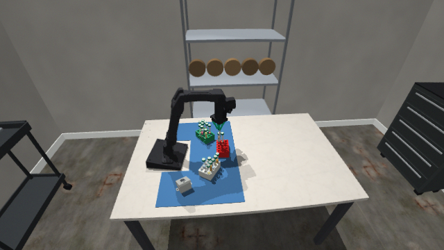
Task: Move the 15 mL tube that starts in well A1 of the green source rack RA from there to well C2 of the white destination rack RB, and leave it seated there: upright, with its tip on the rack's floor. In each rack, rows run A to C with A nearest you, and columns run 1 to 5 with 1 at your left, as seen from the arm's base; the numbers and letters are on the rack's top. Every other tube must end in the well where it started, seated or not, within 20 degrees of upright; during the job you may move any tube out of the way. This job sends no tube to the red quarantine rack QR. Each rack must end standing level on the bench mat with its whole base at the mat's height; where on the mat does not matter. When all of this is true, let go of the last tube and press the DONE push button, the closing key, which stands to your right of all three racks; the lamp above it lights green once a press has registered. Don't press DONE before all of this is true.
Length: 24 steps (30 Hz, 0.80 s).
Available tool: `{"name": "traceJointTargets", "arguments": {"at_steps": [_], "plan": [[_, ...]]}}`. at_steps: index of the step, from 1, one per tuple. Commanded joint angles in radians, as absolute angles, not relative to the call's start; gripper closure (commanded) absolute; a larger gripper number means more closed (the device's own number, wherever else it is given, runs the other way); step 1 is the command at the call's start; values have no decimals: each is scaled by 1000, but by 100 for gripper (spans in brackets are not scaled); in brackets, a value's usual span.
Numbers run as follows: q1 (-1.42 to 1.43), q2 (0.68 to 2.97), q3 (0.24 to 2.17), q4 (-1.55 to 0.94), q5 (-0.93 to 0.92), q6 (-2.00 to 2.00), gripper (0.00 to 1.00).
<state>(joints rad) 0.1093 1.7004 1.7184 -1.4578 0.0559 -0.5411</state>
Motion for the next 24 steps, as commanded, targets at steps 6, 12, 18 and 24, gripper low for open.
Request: {"name": "traceJointTargets", "arguments": {"at_steps": [6,12,18,24], "plan": [[118,1632,1668,-1444,57,-533,100],[123,1606,1638,-1439,58,-528,100],[130,1568,1594,-1434,59,-521,100],[139,1530,1552,-1430,60,-513,100]]}}
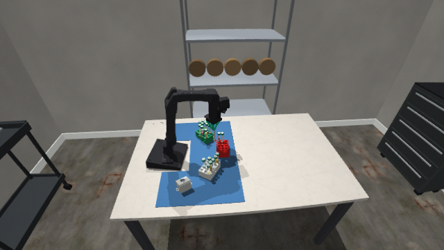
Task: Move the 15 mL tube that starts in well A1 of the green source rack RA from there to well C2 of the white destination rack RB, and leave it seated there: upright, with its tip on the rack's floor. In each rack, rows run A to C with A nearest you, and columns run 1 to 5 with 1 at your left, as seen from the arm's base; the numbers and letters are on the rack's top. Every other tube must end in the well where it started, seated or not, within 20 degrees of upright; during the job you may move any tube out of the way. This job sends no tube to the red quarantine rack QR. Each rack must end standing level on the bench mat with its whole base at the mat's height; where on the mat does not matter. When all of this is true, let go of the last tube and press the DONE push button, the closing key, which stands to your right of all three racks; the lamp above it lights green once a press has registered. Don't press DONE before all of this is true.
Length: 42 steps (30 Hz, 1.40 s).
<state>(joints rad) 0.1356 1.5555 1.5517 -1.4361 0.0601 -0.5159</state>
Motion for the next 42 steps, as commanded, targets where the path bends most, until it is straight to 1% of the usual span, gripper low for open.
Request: {"name": "traceJointTargets", "arguments": {"at_steps": [1,6,15,19,21,36,38,42], "plan": [[140,1524,1545,-1430,60,-511,100],[144,1506,1525,-1429,61,-507,100],[48,1436,1457,-1425,46,-602,100],[39,1431,1453,-1426,45,-478,100],[39,1431,1453,-1426,45,-478,100],[39,1430,1453,-1426,45,22,100],[39,1430,1453,-1426,45,22,100],[39,1430,1453,-1426,45,156,100]]}}
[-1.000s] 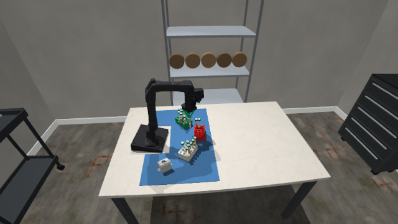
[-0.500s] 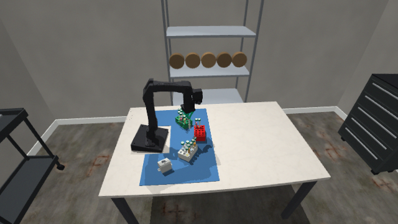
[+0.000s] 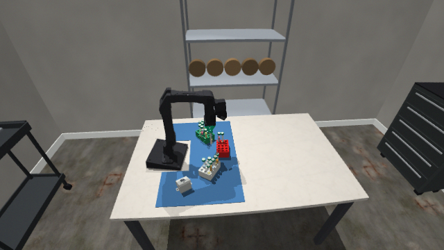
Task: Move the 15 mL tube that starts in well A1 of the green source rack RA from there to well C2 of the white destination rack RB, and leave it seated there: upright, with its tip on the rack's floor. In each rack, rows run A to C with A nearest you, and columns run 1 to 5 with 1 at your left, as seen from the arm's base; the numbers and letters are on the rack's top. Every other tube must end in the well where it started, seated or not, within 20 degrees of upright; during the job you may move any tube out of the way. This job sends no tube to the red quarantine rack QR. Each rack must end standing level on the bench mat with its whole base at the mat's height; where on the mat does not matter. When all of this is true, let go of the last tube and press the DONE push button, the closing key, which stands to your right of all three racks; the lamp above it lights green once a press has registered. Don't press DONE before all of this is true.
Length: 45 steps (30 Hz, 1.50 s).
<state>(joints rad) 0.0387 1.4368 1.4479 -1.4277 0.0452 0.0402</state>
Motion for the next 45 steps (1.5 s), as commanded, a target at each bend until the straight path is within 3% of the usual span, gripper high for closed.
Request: {"name": "traceJointTargets", "arguments": {"at_steps": [1,45], "plan": [[39,1430,1453,-1426,45,189,100],[38,1431,1452,-1426,45,1473,100]]}}
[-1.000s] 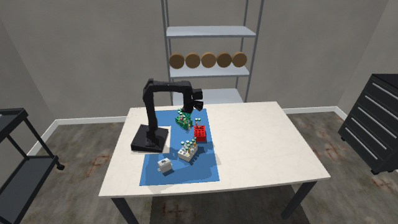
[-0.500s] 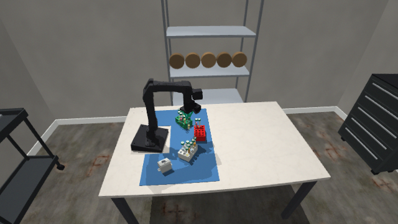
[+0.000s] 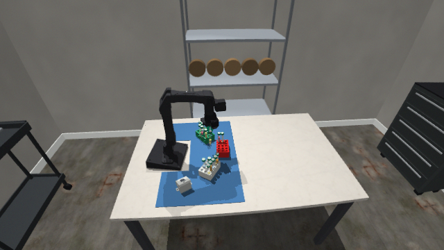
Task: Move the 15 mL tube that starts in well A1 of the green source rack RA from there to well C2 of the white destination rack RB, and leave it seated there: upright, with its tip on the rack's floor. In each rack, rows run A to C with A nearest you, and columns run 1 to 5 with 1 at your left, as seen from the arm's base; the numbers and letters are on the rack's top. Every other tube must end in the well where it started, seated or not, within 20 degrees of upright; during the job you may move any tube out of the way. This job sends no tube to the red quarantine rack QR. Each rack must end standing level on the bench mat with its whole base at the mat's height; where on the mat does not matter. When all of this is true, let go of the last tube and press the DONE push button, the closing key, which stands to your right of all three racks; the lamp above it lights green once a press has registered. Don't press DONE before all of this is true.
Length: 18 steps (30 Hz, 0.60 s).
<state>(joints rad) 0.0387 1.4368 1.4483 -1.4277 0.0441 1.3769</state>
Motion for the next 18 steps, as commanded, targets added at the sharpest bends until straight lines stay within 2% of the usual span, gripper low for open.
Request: {"name": "traceJointTargets", "arguments": {"at_steps": [1,18], "plan": [[38,1431,1452,-1426,45,1473,100],[-151,1332,1361,-1429,15,1286,100]]}}
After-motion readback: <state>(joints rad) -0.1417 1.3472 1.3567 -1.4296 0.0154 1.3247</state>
